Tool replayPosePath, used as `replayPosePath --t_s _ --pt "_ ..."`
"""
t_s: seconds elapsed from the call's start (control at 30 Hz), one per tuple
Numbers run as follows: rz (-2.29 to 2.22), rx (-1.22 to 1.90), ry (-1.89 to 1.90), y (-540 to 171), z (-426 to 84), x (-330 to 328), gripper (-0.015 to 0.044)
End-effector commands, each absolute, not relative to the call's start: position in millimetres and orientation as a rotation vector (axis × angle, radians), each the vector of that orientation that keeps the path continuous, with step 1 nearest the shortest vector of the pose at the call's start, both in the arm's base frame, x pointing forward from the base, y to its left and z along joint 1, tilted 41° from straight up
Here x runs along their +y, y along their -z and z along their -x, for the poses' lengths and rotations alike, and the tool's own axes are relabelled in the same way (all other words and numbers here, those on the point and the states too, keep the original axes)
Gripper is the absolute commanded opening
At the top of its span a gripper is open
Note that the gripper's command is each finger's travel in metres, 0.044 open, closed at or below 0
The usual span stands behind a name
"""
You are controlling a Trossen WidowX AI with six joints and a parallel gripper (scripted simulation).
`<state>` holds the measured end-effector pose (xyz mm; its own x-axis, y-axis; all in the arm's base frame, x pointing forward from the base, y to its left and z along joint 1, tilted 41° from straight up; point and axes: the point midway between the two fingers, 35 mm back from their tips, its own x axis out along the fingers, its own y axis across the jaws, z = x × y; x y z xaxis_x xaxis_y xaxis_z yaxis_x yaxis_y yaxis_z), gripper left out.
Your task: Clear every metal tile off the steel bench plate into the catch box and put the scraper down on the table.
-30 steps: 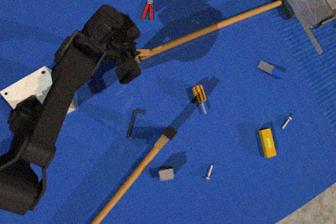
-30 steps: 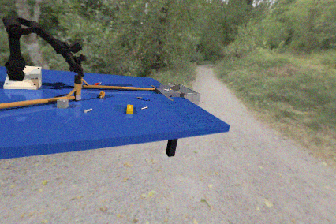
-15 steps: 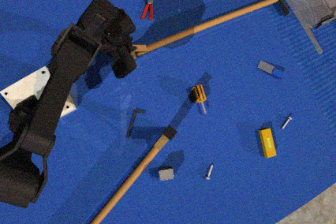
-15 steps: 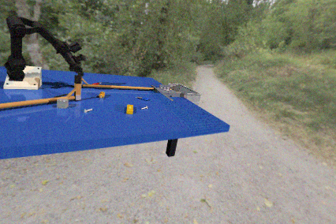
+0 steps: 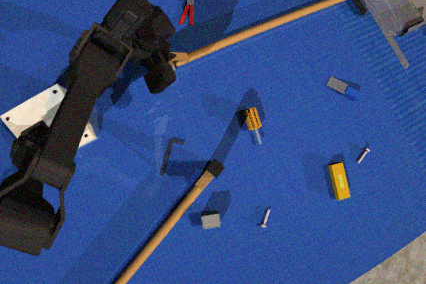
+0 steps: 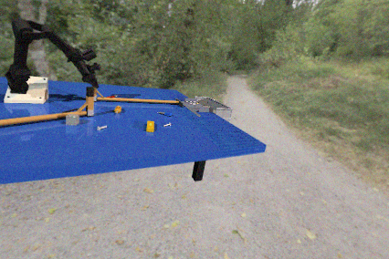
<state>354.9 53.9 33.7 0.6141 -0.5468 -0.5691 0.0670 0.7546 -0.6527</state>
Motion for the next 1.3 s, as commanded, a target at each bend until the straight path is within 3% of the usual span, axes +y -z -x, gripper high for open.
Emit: replayPosePath --t_s 0.0,1.27 --pt "0.628 0.836 0.374 -36 -364 57 0.0000" --pt "0.631 0.835 0.366 -40 -421 54 0.0000"
